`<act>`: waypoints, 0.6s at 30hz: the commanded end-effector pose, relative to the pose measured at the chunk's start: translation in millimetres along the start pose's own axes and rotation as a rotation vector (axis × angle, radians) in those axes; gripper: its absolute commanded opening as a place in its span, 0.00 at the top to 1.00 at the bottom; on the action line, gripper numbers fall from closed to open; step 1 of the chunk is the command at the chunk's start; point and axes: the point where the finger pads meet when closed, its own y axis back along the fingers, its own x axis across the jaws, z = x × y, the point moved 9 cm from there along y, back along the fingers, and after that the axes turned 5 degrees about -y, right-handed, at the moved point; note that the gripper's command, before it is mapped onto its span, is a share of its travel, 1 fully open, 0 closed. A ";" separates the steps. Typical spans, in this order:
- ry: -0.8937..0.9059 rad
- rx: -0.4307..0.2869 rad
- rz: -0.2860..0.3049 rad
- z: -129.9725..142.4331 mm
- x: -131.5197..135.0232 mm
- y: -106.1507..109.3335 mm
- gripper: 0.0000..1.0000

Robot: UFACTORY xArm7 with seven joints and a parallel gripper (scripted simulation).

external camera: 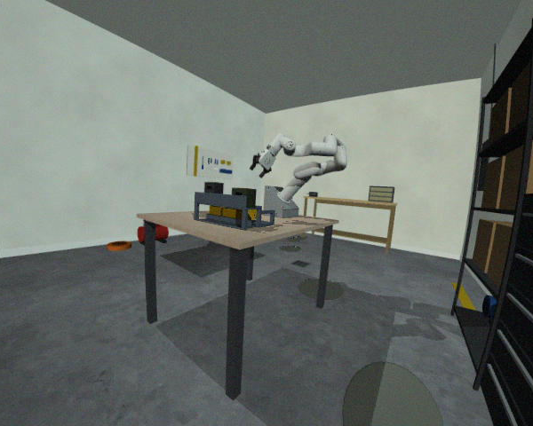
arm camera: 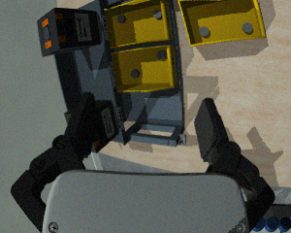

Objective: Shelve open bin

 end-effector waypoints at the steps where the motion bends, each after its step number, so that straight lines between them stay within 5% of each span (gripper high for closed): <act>1: -0.107 0.009 0.056 0.1 -6.5 0.9 0.00; 10: -0.107 0.009 0.056 0.1 -6.5 0.9 0.00; 15: -0.341 0.022 0.162 -1.3 -16.0 0.0 0.00; 18: -0.341 0.022 0.162 -1.3 -16.0 0.0 0.00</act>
